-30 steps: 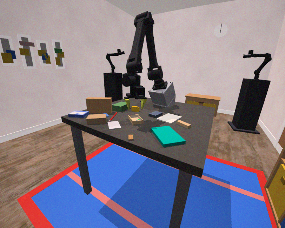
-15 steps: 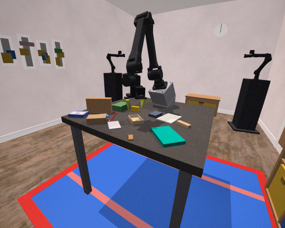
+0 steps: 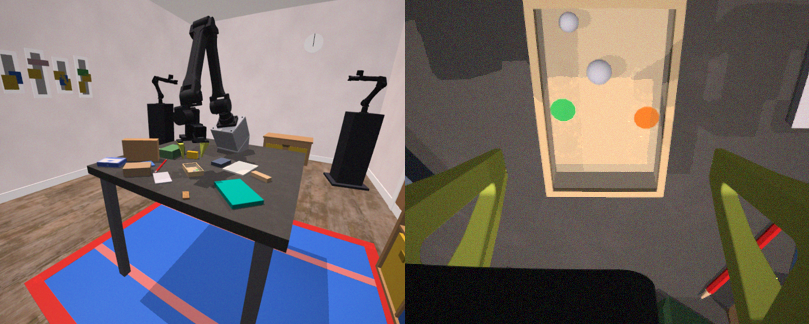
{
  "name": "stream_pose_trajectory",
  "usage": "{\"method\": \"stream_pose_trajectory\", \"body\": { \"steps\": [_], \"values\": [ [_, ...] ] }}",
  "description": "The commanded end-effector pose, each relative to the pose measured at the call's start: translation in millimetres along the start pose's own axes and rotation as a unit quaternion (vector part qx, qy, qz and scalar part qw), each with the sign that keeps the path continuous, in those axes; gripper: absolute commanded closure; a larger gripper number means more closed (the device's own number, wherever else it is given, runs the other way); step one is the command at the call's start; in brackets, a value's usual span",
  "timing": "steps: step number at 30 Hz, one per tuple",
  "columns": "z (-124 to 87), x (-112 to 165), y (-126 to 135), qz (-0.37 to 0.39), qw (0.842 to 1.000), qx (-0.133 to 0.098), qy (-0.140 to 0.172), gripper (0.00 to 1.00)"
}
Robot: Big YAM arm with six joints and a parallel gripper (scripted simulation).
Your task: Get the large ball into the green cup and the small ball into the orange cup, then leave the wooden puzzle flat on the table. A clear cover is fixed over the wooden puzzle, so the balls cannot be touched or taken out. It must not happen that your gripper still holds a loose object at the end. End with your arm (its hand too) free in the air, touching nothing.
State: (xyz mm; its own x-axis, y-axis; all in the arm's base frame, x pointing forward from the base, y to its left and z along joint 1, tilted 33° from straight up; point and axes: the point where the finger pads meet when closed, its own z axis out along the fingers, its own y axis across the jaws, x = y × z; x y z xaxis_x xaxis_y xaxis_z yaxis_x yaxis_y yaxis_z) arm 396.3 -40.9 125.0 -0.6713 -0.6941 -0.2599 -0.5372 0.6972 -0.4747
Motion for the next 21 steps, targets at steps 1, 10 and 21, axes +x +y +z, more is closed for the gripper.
{"method": "stream_pose_trajectory", "body": {
  "steps": [1, 10, 21],
  "values": [
    [5, 3, -2, 0.008, 1.000, 0.002, -0.001, 0.14],
    [17, 3, -2, 0.001, 1.000, 0.002, -0.001, 0.14],
    [40, 3, -1, 0.000, 1.000, 0.002, -0.001, 0.14]
  ]
}}
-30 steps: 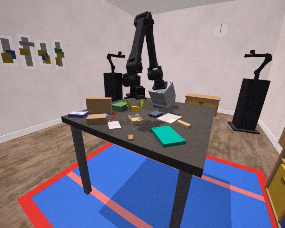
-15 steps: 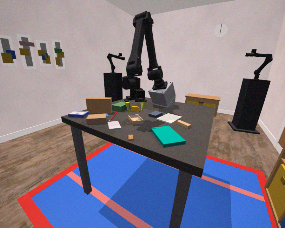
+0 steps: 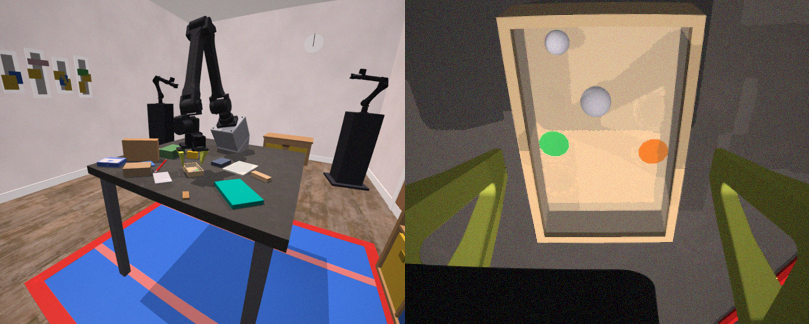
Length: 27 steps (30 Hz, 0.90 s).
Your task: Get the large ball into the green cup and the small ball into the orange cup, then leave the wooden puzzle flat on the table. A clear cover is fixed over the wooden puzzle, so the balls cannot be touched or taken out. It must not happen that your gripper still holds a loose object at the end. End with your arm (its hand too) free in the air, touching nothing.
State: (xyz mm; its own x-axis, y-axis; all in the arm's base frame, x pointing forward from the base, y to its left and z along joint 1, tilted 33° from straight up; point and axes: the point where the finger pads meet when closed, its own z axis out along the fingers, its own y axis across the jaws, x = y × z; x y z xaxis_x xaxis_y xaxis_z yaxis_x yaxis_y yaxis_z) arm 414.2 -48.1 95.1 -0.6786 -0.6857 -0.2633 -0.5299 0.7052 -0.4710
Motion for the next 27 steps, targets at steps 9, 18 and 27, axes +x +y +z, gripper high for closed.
{"method": "stream_pose_trajectory", "body": {
  "steps": [9, 18, 27],
  "values": [
    [18, 2, 0, -0.006, 1.000, 0.002, -0.002, 0.14],
    [27, 1, 0, -0.007, 1.000, 0.002, -0.003, 0.14],
    [27, 1, -1, -0.006, 1.000, 0.003, -0.004, 0.14]
  ]
}}
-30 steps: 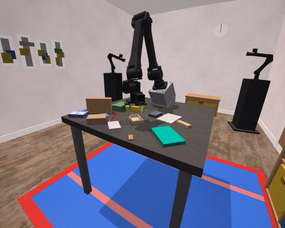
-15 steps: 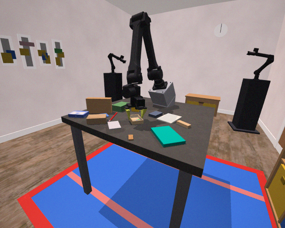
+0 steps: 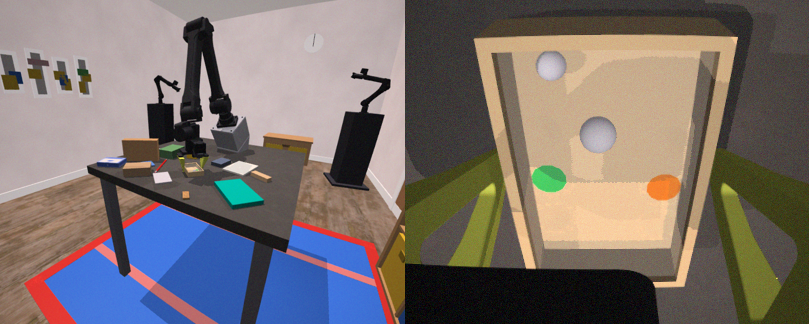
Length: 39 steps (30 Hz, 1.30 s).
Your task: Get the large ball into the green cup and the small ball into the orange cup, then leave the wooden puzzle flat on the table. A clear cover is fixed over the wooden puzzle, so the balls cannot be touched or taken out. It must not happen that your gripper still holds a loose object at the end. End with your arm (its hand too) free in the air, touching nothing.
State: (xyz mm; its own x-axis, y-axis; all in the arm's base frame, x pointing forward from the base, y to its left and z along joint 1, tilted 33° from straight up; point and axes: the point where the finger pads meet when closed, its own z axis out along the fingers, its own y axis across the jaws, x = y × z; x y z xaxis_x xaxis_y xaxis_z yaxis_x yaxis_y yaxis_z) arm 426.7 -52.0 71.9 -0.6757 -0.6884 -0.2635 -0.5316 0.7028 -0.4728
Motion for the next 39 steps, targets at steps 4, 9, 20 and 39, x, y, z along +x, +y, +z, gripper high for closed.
{"method": "stream_pose_trajectory", "body": {
  "steps": [4, 9, 20, 39],
  "values": [
    [-2.3, -0.7, -4.8, -0.004, 1.000, 0.006, -0.006, 0.14],
    [-2.3, -0.7, -4.8, -0.004, 1.000, 0.006, -0.006, 0.14],
    [-2.3, -0.6, -4.8, -0.004, 1.000, 0.006, -0.005, 0.31],
    [-2.3, -0.6, -4.8, -0.004, 1.000, 0.006, -0.005, 0.31]
  ]
}}
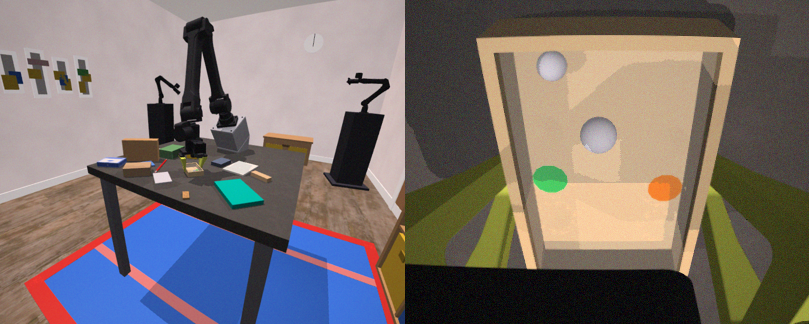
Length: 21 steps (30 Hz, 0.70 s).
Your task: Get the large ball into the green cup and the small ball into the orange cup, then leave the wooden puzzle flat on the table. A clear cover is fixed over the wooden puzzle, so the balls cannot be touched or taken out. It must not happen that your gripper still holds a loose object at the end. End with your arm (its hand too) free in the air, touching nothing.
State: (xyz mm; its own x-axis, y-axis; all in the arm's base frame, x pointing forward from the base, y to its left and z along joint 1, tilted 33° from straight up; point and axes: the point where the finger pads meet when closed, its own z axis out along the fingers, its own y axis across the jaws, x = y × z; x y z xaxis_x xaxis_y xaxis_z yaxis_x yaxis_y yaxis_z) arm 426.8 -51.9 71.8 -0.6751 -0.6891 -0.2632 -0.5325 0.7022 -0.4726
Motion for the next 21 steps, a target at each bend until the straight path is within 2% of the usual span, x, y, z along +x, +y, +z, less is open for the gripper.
{"method": "stream_pose_trajectory", "body": {
  "steps": [1, 12, 21],
  "values": [
    [-2.4, -0.6, -5.0, -0.004, 1.000, 0.007, -0.005, 0.31],
    [-2.9, -0.6, -5.0, -0.004, 1.000, 0.007, -0.006, 0.31],
    [-11.2, -1.0, -3.4, -0.006, 1.000, 0.005, -0.006, 0.31]
  ]
}}
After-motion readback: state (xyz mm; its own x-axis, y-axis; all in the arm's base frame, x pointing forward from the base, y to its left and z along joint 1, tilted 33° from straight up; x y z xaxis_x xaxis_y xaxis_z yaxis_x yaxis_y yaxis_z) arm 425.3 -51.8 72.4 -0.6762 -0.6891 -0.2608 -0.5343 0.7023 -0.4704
